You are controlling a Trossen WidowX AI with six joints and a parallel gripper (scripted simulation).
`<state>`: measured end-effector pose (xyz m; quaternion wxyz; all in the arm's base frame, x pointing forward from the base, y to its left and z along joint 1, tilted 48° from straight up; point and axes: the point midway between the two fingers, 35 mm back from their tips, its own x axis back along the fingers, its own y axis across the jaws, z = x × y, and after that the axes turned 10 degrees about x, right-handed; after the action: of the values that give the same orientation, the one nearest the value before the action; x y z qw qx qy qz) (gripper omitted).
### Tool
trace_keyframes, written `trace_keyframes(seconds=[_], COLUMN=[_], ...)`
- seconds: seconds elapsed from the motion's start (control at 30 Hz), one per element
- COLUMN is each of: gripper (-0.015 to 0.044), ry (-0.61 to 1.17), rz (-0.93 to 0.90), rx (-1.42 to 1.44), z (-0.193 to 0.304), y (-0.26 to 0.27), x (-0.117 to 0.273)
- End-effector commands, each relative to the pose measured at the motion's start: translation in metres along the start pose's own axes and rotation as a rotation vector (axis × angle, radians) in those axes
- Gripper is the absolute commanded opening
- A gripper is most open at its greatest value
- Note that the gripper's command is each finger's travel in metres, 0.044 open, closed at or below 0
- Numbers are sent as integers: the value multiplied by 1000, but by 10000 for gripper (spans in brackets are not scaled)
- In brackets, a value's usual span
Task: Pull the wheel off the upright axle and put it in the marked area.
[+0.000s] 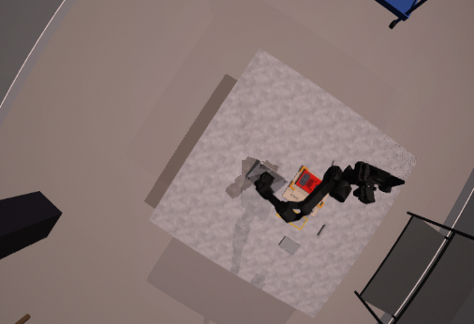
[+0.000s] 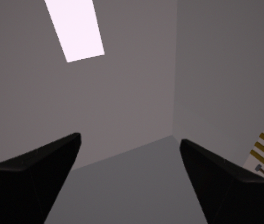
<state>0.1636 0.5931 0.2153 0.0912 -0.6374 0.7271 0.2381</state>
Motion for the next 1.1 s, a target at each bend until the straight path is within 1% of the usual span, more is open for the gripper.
trace_keyframes(seconds=[0.0,0.1,0.3,0.5,0.77,1.07], gripper=[374,300,300,300,300,300], ry=[4,62,188,280,352,371], rz=[6,91,326,581,943,1364], rx=[-3,-49,-164,-271,-396,-499], z=[0,7,21,31,34,23], y=[-2,-30,-101,-168,-244,-304], x=[0,2,20,53,119,213])
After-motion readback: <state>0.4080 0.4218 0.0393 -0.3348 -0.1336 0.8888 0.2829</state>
